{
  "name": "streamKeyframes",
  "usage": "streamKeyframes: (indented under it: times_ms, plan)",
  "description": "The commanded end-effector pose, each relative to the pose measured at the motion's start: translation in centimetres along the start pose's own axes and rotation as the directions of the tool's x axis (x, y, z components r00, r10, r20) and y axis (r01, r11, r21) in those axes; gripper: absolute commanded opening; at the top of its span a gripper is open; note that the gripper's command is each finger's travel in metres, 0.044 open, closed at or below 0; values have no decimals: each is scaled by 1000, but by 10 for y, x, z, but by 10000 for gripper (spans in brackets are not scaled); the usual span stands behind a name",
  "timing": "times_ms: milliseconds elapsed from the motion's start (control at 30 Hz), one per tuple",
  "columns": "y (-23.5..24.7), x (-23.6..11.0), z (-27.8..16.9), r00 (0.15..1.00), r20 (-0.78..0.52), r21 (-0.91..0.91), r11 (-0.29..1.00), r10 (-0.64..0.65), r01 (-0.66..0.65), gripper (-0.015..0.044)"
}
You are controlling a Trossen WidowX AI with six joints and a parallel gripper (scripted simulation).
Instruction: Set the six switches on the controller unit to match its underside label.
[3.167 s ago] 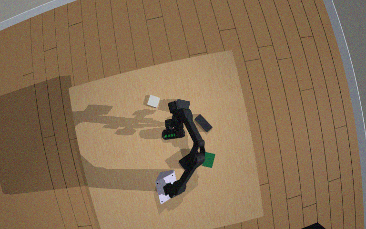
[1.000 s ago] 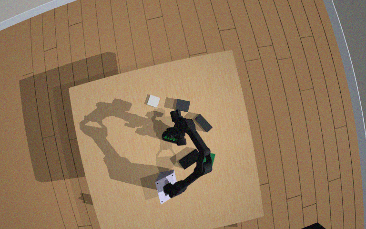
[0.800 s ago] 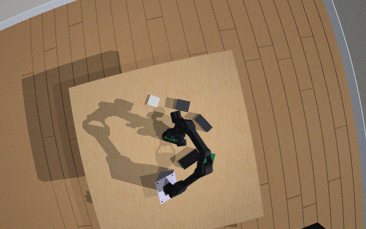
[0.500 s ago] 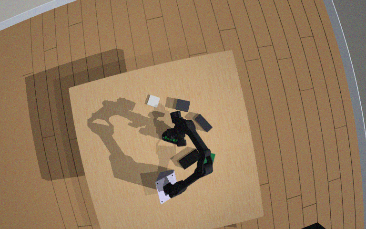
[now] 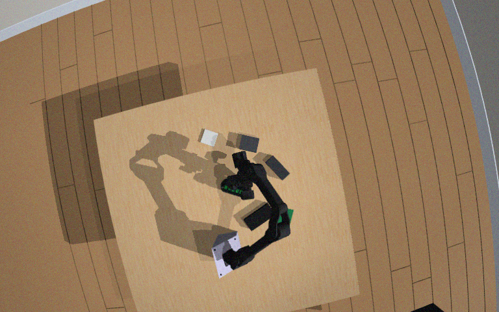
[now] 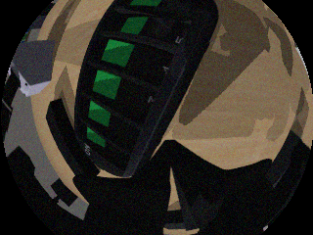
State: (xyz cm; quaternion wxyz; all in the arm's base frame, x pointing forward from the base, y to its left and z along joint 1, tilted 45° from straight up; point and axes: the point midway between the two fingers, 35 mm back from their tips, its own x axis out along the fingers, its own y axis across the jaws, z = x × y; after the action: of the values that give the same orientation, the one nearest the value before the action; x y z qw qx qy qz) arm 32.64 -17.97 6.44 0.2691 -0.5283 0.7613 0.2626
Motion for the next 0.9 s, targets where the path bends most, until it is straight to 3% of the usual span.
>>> streamKeyframes:
  times_ms: [0, 400, 867]
  plan:
    - [6, 6, 1, 1000, 6, -17, 1000, 24, -24, 0]
    - [6, 6, 1, 1000, 6, -17, 1000, 24, -24, 0]
    - [-46, -63, 2, 1000, -2, -64, 998, 12, -12, 0]
